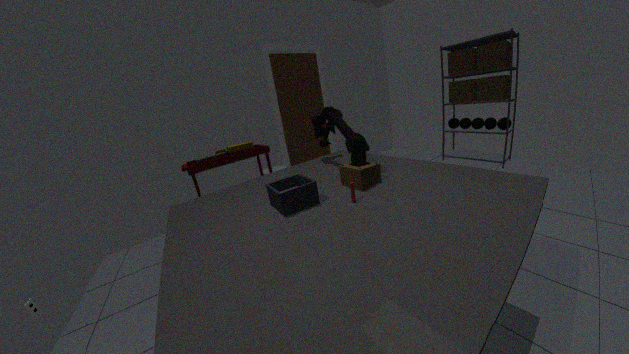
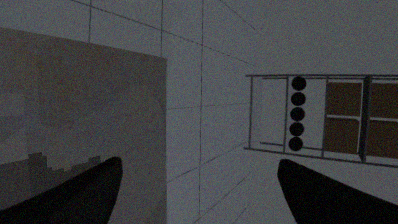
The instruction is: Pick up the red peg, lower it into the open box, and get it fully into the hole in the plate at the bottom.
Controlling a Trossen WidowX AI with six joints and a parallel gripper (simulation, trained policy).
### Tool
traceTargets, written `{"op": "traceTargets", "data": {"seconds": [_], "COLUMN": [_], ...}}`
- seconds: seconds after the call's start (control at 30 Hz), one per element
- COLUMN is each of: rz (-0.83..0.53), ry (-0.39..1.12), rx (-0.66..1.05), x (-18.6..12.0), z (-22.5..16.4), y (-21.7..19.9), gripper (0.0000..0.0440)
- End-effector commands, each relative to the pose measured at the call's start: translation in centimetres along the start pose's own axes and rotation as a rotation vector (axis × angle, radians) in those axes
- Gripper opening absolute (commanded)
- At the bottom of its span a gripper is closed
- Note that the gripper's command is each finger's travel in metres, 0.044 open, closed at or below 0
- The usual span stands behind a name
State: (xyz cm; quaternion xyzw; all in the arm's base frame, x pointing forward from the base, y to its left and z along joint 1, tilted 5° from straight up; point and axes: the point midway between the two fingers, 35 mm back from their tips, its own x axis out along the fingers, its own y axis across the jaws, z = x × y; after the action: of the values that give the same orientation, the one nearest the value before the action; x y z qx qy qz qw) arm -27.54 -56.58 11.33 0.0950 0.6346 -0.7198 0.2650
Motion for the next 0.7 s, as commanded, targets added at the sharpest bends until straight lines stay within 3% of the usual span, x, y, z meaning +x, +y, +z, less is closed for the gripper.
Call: {"op": "traceTargets", "data": {"seconds": [0.0, 0.03, 0.27, 0.67], "rz": [0.011, 0.024, 0.127, 0.333], "ry": [-0.023, -0.045, -0.19, -0.408], "rx": [-0.002, -0.005, -0.037, -0.069], "x": [-0.6, -1.3, -8.4, -25.8], "z": [0.7, 1.3, 5.6, 8.8], "y": [0.5, 1.0, 5.6, 12.7], "gripper": [0.0421, 0.0438, 0.044, 0.044]}}
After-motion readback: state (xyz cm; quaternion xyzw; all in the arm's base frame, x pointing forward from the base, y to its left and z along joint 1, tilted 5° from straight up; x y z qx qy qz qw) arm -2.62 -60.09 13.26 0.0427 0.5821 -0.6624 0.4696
